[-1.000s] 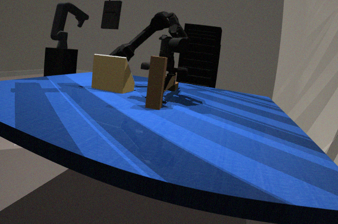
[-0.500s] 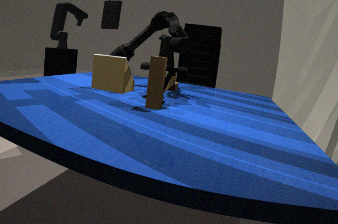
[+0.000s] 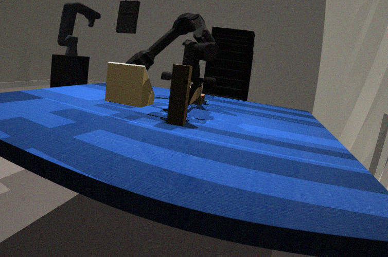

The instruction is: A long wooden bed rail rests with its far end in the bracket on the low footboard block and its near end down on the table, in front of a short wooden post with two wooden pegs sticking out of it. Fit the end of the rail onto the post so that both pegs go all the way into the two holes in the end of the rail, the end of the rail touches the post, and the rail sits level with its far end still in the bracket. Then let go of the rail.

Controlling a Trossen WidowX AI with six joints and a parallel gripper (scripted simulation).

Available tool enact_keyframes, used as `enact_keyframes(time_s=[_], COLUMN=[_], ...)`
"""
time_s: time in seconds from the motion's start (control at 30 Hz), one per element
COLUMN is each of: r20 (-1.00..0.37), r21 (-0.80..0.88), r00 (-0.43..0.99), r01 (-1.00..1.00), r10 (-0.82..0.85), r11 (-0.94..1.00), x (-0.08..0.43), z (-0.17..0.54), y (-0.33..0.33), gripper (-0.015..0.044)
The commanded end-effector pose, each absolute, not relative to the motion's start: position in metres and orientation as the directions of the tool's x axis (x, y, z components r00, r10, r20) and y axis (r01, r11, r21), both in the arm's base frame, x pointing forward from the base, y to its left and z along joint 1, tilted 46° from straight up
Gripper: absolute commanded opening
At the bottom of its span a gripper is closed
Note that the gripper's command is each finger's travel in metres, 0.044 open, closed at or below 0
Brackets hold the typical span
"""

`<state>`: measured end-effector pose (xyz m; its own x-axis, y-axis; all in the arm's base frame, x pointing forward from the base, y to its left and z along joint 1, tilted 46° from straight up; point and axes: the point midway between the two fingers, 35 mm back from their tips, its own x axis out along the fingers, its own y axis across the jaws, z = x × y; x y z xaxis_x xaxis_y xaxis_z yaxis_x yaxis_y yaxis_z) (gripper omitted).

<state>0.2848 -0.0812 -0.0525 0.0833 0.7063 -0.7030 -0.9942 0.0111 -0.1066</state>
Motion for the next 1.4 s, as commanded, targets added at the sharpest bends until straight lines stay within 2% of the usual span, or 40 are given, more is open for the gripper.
enact_keyframes(time_s=[0.0,1.37], r20=[-0.706,-0.706], r21=[-0.115,-0.116], r00=[0.095,0.095], r01=[-0.993,-0.993], r10=[0.702,0.702], r11=[0.018,0.018], x=[0.2862,0.2869], z=[-0.0523,-0.0596], y=[-0.0861,-0.0939], gripper=[0.0,0.0])
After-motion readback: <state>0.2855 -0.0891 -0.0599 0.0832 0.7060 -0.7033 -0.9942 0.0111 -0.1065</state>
